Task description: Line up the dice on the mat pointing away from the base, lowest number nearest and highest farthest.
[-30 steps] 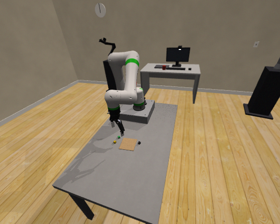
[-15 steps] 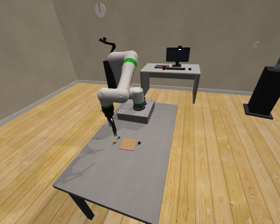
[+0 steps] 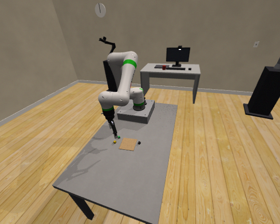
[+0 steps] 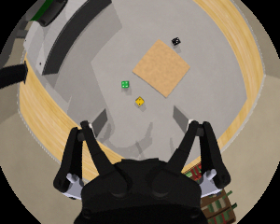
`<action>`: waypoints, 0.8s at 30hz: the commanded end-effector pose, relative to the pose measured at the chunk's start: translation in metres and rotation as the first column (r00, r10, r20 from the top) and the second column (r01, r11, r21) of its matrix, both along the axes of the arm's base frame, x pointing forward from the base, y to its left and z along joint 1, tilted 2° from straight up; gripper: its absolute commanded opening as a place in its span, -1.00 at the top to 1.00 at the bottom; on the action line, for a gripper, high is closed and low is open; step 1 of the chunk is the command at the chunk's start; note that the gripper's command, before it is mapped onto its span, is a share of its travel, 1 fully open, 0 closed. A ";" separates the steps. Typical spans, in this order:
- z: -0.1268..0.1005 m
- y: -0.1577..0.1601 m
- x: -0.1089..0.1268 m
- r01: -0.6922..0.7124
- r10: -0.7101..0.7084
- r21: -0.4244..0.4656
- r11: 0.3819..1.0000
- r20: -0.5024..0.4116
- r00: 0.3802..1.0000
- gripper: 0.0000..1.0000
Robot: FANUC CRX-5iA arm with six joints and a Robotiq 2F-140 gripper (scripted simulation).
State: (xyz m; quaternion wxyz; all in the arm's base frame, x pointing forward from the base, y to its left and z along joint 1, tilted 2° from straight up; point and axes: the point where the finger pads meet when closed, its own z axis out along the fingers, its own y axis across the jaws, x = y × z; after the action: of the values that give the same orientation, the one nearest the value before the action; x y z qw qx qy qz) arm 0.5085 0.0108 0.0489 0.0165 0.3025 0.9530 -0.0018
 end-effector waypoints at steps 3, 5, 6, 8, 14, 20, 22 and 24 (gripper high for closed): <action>-0.021 0.000 0.001 0.000 0.000 0.000 1.000 0.001 1.000 -1.00; -0.036 0.000 0.002 0.000 0.000 0.000 1.000 0.001 1.000 -1.00; -0.042 0.001 0.002 0.000 0.000 0.000 1.000 0.001 1.000 -1.00; -0.054 0.001 0.003 0.000 0.000 0.000 1.000 0.001 1.000 -1.00; -0.068 0.001 0.003 0.000 0.000 0.000 1.000 0.001 1.000 -1.00; -0.068 0.001 0.003 0.000 0.000 0.000 1.000 0.001 1.000 -1.00; -0.068 0.001 0.003 0.000 0.000 0.000 1.000 0.001 1.000 -1.00; -0.068 0.001 0.003 0.000 0.000 0.000 1.000 0.001 1.000 -1.00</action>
State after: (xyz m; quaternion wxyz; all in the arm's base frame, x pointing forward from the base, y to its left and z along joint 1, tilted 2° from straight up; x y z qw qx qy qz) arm 0.5116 0.0115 -0.0197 0.0167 0.3025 0.9530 -0.0017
